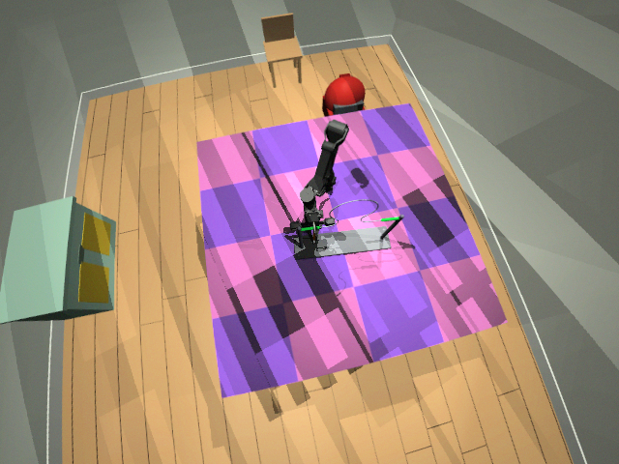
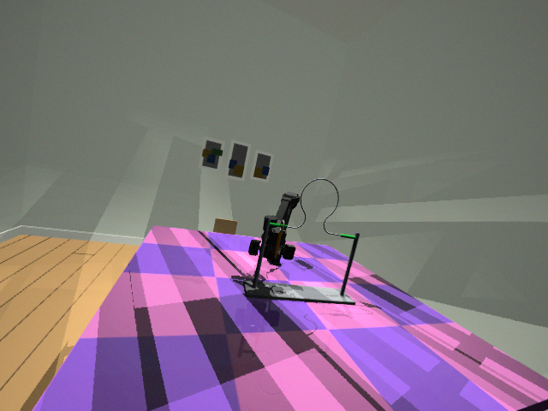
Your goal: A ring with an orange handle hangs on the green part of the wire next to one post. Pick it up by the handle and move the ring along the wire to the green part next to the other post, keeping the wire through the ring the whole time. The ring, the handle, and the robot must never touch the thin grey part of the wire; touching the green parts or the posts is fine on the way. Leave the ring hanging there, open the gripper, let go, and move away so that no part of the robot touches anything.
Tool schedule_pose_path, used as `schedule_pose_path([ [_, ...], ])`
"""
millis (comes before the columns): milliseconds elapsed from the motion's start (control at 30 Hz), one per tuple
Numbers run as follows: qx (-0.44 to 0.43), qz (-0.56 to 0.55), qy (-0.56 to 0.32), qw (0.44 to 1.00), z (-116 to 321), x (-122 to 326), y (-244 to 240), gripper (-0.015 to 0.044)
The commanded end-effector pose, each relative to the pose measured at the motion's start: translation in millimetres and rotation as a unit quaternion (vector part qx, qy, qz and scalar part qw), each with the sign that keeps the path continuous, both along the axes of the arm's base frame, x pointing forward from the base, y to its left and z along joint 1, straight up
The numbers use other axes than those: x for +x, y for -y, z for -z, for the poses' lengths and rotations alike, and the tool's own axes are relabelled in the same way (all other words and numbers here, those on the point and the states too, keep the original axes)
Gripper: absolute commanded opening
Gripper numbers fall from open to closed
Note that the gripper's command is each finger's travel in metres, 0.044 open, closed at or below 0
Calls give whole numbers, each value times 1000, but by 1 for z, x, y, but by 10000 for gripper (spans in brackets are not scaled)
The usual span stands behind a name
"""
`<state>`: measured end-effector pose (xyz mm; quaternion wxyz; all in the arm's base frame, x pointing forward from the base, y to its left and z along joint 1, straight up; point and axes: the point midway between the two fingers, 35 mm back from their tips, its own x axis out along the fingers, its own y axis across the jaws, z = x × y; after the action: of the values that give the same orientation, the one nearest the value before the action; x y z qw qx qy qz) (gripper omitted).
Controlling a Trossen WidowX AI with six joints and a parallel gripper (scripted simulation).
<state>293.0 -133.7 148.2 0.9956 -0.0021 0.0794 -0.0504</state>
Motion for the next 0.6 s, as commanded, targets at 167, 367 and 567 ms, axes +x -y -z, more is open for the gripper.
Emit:
schedule_pose_path([
  [167, 2, 1, -1, 1000, 0, 1, -8, -150],
  [367, 2, 1, -1, 1000, 0, 1, -14, -150],
  [567, 4, 0, -1, 1000, 0, 2, -20, -150],
])
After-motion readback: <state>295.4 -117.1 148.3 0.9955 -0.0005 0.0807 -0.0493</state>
